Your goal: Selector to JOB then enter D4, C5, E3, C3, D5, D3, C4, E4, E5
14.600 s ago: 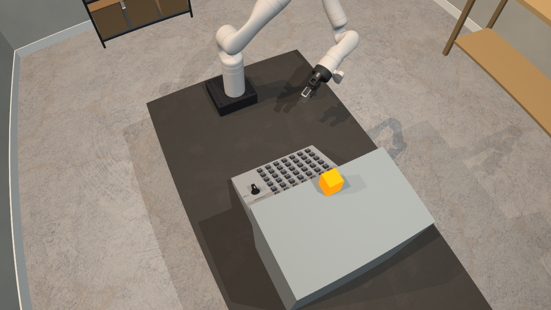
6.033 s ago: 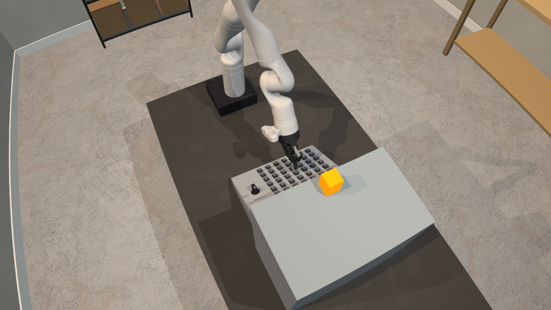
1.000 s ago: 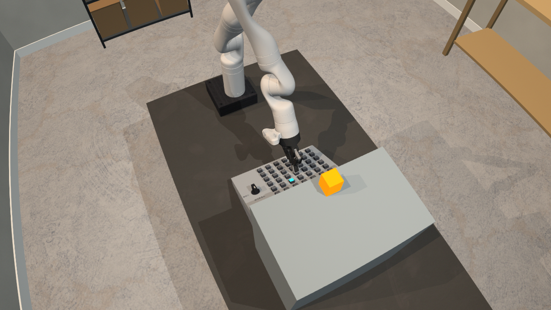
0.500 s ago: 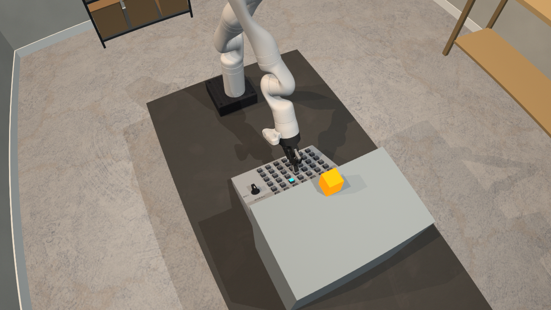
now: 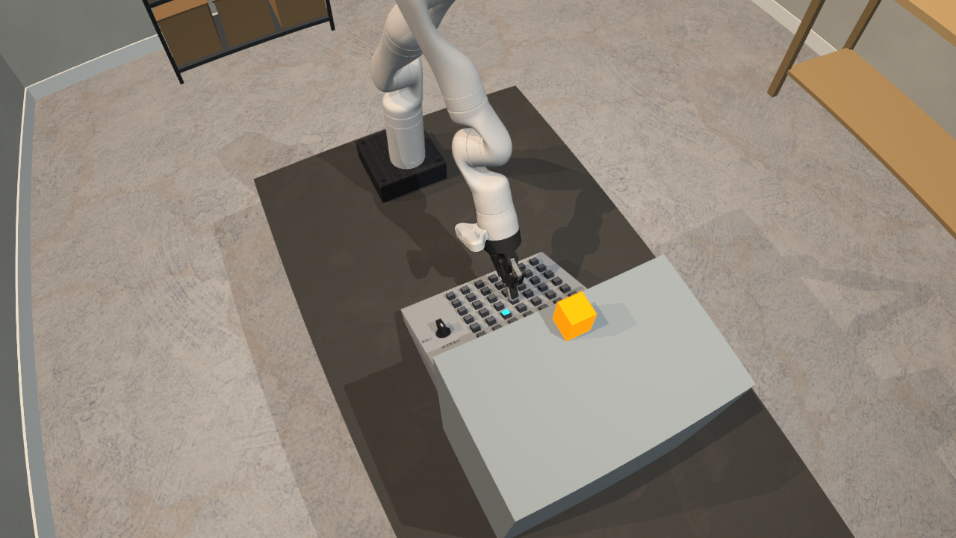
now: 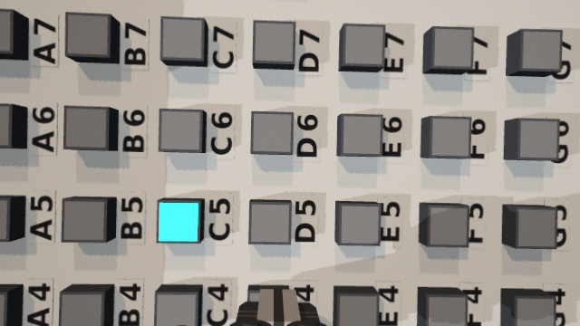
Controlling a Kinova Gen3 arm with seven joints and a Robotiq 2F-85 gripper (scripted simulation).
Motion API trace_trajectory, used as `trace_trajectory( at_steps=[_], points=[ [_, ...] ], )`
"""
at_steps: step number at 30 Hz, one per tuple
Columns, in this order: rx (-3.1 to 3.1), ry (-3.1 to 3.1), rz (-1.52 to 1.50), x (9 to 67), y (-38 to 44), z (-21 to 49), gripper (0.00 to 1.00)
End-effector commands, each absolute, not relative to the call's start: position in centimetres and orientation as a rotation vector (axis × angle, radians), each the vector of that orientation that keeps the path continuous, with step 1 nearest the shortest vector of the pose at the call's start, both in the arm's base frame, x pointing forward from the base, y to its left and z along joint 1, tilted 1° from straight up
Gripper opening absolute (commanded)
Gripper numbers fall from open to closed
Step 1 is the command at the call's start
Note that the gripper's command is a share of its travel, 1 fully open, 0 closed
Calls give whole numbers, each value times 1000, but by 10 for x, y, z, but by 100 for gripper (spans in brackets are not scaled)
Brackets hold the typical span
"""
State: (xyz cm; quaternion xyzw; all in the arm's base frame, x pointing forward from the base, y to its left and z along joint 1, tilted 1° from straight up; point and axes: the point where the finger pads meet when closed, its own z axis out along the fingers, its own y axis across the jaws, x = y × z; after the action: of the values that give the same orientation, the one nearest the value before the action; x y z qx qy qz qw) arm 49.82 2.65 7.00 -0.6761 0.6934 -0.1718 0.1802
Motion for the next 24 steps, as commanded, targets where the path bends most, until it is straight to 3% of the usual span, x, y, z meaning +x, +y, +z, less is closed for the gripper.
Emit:
trace_trajectory(
  at_steps=[1,24],
  points=[
    [-1915,1948,-495,500,26,73,10],
    [-1915,1949,-494,485,26,97,10]
  ],
)
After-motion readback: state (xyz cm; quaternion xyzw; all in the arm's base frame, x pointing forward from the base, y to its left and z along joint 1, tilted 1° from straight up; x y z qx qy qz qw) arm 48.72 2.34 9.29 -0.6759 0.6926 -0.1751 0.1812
